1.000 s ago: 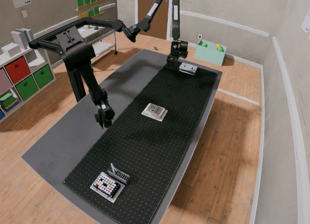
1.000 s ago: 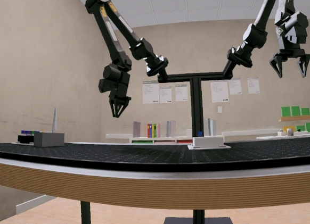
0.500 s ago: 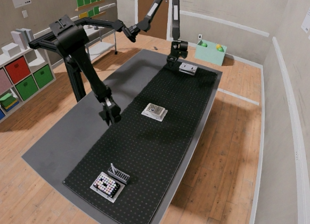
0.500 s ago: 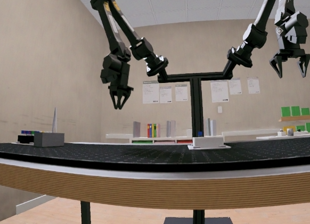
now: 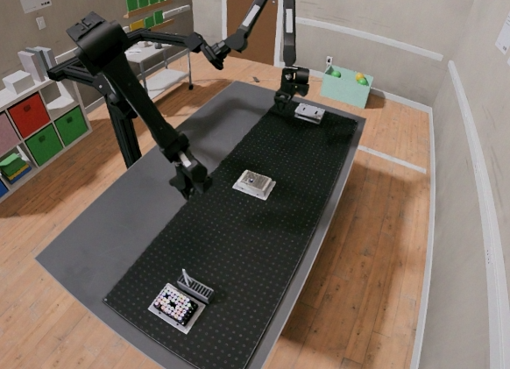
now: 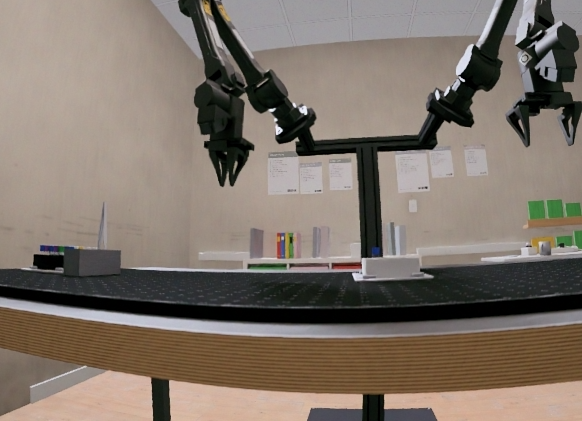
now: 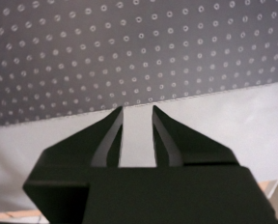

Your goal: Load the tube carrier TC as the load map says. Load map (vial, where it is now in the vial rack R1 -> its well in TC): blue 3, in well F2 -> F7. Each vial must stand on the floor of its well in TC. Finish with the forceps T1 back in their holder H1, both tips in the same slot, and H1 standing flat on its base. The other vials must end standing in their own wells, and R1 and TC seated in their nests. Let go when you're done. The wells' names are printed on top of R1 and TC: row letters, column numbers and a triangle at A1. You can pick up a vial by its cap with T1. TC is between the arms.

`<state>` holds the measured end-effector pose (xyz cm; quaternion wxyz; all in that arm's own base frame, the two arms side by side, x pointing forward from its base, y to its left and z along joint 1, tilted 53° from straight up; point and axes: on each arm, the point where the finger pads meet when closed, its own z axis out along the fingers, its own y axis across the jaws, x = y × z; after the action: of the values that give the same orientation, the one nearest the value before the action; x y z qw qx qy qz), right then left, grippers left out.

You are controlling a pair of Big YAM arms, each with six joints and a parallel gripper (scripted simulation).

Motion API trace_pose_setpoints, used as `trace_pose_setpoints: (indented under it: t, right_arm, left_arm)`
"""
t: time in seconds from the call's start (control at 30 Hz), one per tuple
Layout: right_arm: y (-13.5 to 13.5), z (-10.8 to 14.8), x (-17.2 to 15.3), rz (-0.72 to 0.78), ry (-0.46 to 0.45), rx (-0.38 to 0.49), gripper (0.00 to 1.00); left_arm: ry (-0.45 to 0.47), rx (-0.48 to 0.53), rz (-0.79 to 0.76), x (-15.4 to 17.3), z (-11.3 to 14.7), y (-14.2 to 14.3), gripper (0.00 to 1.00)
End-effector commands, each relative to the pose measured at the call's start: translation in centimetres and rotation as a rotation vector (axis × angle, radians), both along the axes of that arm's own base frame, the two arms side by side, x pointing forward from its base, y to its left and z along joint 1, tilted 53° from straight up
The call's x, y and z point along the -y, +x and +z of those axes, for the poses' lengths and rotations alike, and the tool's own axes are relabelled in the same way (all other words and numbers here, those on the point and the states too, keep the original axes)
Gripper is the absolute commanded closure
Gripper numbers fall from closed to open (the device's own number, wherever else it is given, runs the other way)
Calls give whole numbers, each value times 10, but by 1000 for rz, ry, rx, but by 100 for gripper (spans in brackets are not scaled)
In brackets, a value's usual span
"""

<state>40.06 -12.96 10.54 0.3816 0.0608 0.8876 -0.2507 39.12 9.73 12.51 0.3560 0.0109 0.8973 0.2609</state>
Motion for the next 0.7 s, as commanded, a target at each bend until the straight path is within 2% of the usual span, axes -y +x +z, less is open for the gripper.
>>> trace_pose_setpoints:
  t: [0.0, 0.13, 0.3, 0.33, 0.4, 0.67]
  right_arm:
    - [2, 14, -15, 56, -39, -27, 76]
    - [-2, 25, -28, 130, -80, -71, 76]
    - [-5, 32, -37, 128, -81, -69, 76]
    - [-7, 18, -35, 125, -77, -107, 76]
    - [-12, 14, -27, 103, -73, -114, 76]
    - [-7, 23, -32, 112, -70, -78, 76]
  left_arm:
    - [5, 12, -5, 0, 4, 2, 0]
    - [5, 12, -5, 0, 4, 2, 0]
    - [5, 12, -5, 0, 4, 2, 0]
    - [5, 12, -5, 0, 4, 2, 0]
    - [5, 12, -5, 0, 4, 2, 0]
    - [5, 12, -5, 0, 4, 2, 0]
